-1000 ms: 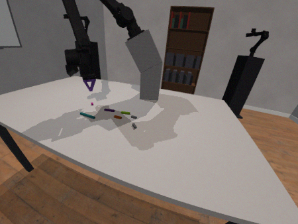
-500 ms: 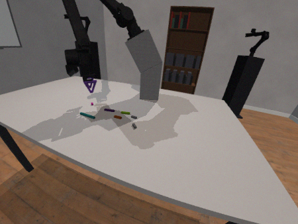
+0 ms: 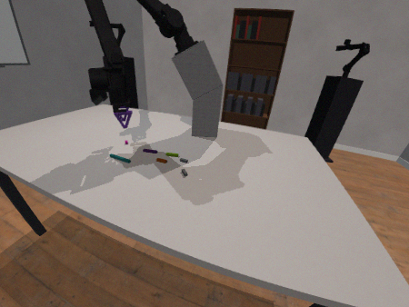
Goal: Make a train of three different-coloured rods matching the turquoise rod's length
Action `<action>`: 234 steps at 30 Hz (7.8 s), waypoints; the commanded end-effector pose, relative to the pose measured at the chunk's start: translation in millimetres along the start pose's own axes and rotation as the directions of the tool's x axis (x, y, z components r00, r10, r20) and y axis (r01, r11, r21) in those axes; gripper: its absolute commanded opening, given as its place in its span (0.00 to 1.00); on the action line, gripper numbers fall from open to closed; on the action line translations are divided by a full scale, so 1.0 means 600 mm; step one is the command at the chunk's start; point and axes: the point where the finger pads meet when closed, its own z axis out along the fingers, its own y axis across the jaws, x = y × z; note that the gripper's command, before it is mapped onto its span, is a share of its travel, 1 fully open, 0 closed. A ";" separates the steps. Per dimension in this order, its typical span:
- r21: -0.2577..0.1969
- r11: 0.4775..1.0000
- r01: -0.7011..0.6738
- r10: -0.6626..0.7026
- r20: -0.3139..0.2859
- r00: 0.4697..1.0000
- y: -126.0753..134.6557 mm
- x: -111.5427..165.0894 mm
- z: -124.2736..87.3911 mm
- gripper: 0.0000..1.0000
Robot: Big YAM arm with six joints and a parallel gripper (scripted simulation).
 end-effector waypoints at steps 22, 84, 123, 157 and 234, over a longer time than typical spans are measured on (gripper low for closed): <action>0.003 0.898 -0.440 0.440 -0.056 0.896 0.264 0.146 0.025 1.00; 0.000 0.632 -0.775 0.775 -0.009 0.632 0.398 0.296 0.027 0.23; 0.000 0.645 -0.764 0.764 -0.011 0.645 0.400 0.306 0.094 0.23; 0.005 0.644 -0.765 0.765 -0.011 0.644 0.396 0.310 0.124 0.23; 0.006 0.636 -0.771 0.771 -0.010 0.636 0.396 0.318 0.123 0.23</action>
